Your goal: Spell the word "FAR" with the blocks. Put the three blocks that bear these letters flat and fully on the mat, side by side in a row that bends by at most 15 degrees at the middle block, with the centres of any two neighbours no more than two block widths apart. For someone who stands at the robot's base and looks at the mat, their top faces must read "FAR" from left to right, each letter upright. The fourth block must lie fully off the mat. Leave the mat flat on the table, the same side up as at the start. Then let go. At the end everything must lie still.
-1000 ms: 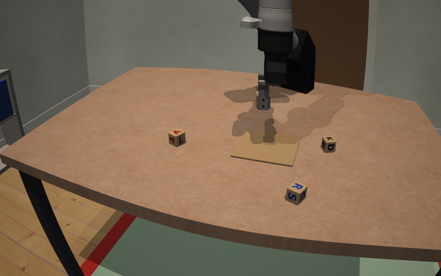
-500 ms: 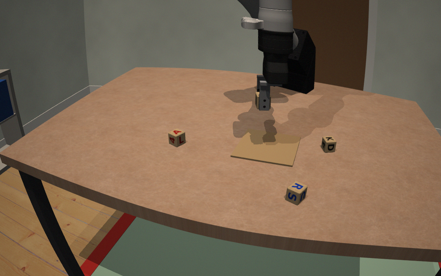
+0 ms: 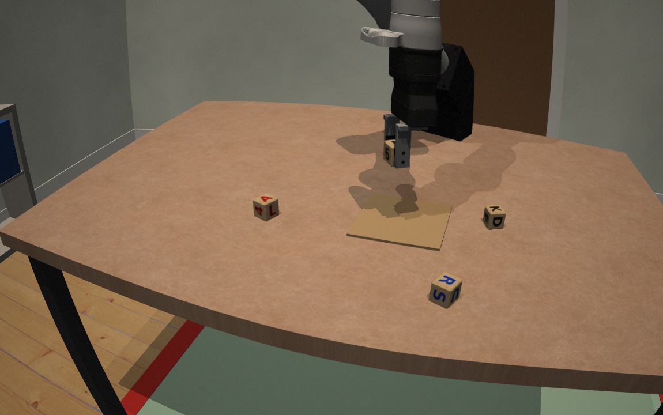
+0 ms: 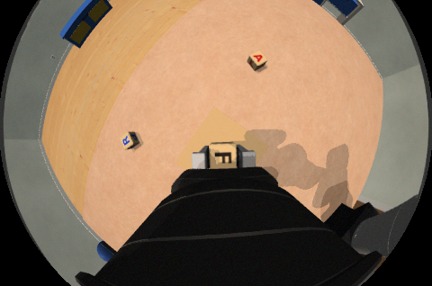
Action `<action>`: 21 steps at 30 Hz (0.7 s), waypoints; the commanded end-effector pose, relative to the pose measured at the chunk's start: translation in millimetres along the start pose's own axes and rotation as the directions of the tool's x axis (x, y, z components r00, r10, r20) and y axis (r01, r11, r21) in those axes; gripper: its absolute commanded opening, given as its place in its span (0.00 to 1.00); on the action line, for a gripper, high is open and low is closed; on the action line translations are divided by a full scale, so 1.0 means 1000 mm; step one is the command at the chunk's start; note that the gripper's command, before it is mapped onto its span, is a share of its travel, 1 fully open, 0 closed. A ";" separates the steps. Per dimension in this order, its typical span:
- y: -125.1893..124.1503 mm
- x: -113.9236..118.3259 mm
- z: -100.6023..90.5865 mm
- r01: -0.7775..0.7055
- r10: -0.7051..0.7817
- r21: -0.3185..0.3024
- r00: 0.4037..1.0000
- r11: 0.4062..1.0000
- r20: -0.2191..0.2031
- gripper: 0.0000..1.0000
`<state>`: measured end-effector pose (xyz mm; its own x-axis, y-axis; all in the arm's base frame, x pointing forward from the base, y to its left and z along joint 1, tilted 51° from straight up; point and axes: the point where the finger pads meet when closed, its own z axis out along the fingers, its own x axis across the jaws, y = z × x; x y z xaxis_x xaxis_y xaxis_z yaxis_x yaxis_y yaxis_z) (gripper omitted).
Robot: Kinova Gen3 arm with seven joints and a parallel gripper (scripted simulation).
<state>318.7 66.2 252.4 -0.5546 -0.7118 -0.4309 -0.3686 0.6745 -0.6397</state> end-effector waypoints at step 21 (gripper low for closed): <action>0.013 -0.010 0.003 0.636 -0.636 -0.016 0.771 0.771 -0.015 0.57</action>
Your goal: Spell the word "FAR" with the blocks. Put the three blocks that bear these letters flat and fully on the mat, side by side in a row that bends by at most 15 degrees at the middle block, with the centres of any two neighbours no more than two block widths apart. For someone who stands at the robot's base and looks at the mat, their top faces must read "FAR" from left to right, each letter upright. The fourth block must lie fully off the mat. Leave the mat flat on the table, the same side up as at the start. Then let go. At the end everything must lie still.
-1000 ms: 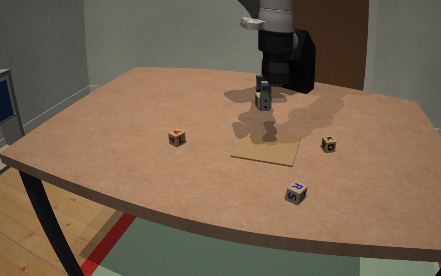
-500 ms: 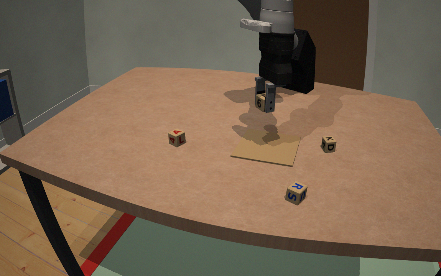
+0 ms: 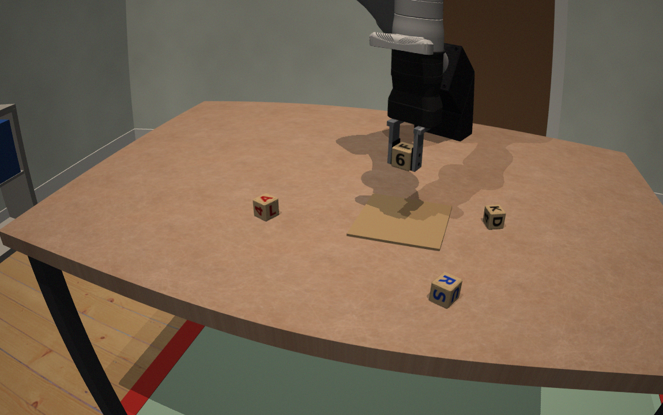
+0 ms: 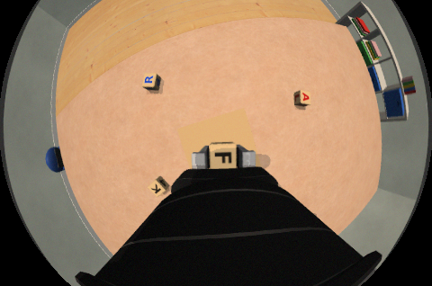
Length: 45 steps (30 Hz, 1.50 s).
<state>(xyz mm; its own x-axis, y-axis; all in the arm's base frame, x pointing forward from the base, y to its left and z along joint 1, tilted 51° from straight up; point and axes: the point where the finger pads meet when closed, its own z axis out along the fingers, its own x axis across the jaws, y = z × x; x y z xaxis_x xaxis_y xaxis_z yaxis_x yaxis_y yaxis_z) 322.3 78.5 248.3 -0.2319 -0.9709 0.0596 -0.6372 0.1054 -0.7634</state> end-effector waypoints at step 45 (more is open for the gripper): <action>0.026 -0.036 -0.004 0.997 -0.997 0.025 0.071 0.071 -0.006 0.57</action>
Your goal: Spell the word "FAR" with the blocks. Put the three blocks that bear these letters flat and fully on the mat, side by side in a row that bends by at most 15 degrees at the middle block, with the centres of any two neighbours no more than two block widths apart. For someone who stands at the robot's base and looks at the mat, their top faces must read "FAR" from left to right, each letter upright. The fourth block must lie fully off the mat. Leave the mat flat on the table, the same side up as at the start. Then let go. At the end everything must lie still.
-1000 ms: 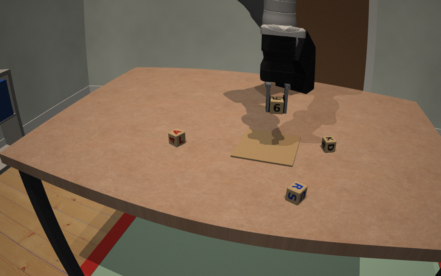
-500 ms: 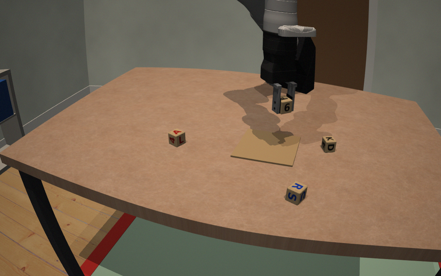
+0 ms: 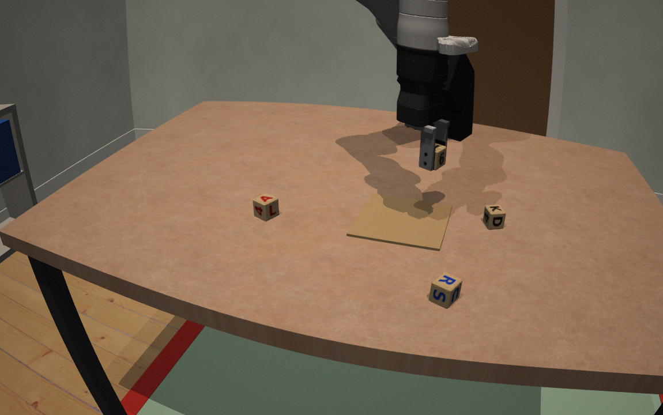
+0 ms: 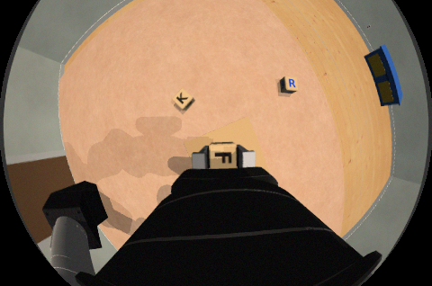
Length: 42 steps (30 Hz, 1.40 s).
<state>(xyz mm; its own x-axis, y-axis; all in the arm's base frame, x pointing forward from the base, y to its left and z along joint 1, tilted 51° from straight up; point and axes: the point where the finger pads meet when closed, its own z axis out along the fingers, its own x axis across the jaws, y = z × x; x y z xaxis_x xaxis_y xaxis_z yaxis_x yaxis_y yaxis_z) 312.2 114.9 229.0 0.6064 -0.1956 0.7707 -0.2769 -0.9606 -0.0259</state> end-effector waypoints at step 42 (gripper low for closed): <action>-0.005 -0.008 -0.004 0.418 -0.418 0.021 0.908 0.908 -0.019 0.57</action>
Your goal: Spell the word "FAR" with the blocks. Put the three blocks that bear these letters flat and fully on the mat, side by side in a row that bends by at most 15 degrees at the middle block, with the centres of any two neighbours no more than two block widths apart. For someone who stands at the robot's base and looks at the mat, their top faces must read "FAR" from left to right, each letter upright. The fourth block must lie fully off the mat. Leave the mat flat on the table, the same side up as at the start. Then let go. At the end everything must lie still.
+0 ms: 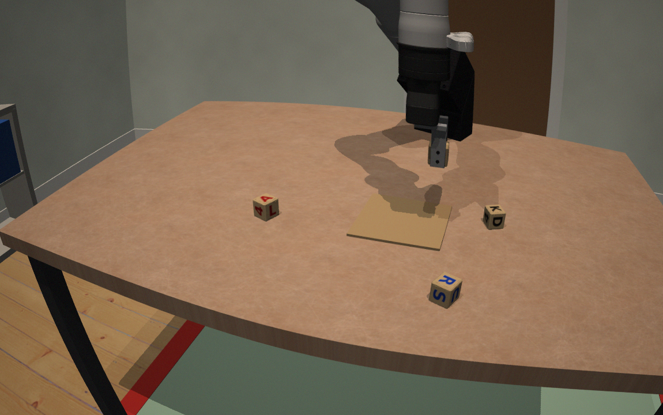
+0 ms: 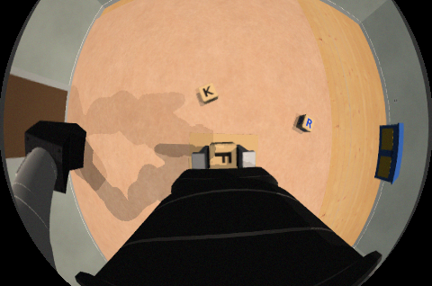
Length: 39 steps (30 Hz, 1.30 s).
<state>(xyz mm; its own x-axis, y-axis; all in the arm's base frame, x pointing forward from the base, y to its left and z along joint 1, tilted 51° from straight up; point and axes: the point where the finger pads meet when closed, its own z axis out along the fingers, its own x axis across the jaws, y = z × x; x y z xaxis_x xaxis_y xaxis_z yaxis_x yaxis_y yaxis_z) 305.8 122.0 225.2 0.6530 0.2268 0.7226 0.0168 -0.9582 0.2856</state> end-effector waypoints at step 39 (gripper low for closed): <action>0.001 0.001 0.009 0.000 0.000 0.001 1.000 1.000 -0.001 0.57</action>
<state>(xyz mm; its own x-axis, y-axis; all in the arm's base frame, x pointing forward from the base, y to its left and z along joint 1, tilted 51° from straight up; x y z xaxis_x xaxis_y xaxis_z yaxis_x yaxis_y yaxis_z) 311.9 123.2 221.4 0.6498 0.2340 0.7232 0.0280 -0.9582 0.2848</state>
